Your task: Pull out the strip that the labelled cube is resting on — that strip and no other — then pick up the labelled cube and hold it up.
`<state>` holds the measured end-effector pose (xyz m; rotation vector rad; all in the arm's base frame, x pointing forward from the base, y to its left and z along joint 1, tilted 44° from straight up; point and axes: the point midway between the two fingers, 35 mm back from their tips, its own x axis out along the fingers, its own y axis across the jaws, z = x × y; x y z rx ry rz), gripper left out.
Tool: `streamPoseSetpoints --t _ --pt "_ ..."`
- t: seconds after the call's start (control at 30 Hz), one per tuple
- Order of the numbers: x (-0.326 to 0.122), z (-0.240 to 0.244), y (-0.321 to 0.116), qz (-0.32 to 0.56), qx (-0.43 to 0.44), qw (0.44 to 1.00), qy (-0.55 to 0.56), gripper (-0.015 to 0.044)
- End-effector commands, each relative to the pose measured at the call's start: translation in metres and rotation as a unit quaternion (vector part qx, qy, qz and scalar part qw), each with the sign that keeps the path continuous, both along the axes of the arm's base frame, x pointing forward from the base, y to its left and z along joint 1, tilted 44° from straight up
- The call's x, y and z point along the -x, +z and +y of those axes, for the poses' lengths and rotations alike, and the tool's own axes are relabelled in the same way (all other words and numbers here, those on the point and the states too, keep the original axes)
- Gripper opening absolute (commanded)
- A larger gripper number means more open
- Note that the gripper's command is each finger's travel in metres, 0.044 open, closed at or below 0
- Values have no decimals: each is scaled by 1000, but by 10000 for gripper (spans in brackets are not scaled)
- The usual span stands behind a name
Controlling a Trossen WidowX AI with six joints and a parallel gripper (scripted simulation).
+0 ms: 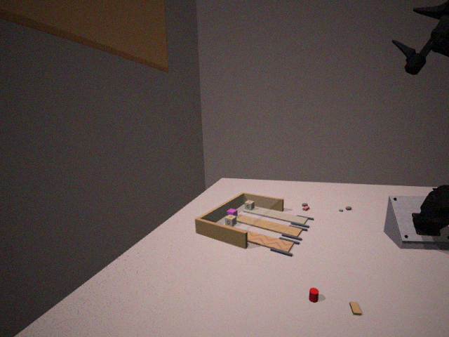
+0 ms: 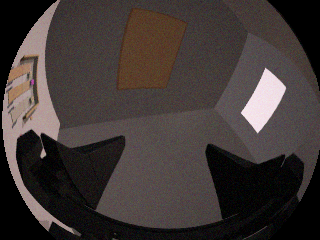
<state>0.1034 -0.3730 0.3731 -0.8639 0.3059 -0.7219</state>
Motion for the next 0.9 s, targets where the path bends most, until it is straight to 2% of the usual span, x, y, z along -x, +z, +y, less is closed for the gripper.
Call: streamPoseSetpoints --t 0.0,0.23,0.5,0.77,0.87 --pt "-40 5 -39 -27 -94 993 59 400" --pt "-120 42 -115 -65 -307 937 154 400" --pt "-194 128 -204 -48 -561 799 212 400" --pt "-223 240 -282 32 -760 621 188 400" --pt "-223 250 -288 41 -774 605 182 400"
